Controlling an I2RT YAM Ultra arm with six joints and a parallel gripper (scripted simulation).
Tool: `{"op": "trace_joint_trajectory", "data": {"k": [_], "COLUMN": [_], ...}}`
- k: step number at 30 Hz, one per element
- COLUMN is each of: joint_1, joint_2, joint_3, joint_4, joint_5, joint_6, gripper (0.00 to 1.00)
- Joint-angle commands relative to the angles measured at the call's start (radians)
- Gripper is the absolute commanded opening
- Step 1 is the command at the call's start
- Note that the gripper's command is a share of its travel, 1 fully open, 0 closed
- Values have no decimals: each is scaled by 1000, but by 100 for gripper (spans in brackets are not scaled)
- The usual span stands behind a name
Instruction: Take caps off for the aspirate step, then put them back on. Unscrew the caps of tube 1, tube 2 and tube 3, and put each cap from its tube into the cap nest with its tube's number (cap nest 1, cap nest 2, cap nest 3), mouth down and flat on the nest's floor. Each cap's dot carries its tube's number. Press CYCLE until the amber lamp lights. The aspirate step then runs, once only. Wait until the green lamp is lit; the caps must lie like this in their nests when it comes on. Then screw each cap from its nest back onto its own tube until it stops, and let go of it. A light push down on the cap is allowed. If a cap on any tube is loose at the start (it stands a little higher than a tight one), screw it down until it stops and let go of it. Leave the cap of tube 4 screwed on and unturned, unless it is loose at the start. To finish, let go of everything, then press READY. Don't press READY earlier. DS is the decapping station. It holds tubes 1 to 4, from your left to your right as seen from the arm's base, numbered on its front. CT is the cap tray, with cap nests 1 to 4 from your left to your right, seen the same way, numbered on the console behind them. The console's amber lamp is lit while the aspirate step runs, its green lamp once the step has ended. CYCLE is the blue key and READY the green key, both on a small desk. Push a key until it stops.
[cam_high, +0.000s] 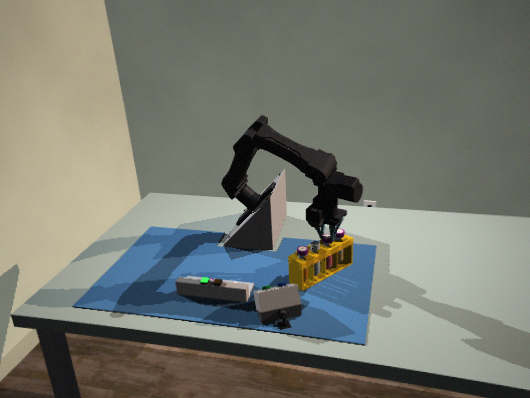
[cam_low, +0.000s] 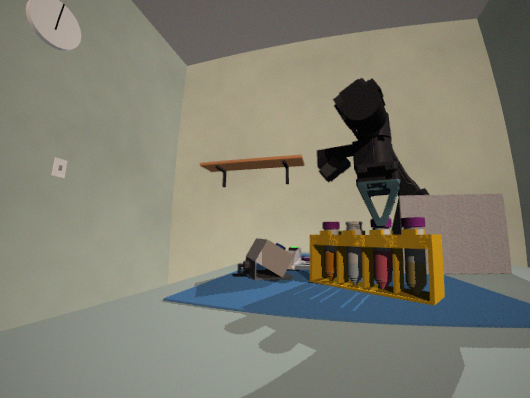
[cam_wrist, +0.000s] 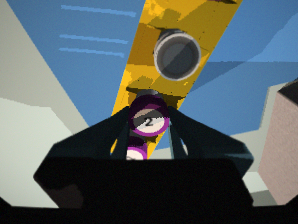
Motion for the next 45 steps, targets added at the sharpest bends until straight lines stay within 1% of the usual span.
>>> {"op": "trace_joint_trajectory", "data": {"k": [1, 3, 10, 11, 23, 28, 29, 30, 33, 36, 37, 38, 39, 41, 42, 43, 44, 45], "joint_1": [4, 4, 4, 4, 4, 5, 5, 5, 5, 5, 5, 5, 5, 5, 5, 5, 5, 5], "joint_2": [-13, -13, -13, -13, -13, -13, -13, -13, -13, -13, -13, -13, -13, -13, -13, -13, -13, -13], "joint_3": [3, 3, 3, 3, 4, 5, 5, 5, 5, 5, 5, 5, 5, 5, 5, 5, 5, 5], "joint_4": [2, 2, 2, 2, 2, 0, 1, 1, 1, 0, 1, 1, 1, 0, 1, 1, 1, 1], "joint_5": [2, 2, 2, 2, 2, 1, 1, 1, 1, 1, 1, 1, 1, 1, 1, 1, 1, 1], "joint_6": [201, 292, 292, 292, 292, -110, -124, -207, -207, -452, -457, -541, -541, -691, -707, -791, -791, -874], "gripper": [0, 0, 0, 49, 49, 49, 49, 49, 49, 49, 49, 49, 49, 49, 49, 49, 49, 49]}}
